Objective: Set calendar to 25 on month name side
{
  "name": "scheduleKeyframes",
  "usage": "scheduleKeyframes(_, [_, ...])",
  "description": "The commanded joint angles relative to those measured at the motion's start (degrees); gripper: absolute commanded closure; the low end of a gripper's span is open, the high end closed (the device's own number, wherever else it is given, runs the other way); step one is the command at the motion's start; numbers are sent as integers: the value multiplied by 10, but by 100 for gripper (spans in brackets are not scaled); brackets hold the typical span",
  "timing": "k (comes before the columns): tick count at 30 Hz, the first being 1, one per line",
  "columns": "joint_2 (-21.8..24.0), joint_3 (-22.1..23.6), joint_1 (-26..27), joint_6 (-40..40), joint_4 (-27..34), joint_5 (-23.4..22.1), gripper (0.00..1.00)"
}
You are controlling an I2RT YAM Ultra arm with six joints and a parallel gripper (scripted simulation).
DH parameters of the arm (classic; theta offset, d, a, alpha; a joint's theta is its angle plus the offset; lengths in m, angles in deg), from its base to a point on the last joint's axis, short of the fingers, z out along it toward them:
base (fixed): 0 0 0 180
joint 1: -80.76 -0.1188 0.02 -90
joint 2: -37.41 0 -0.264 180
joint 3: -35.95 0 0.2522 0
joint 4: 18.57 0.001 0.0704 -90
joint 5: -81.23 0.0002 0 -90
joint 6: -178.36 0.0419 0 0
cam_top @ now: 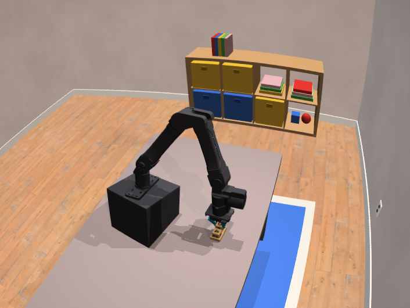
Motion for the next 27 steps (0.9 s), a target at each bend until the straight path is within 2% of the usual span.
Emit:
scheduleKeyframes(1, [3, -1, 2, 0, 0, 0, 73])
scheduleKeyframes(27, [-2, -1, 0, 1, -5, 0, 73])
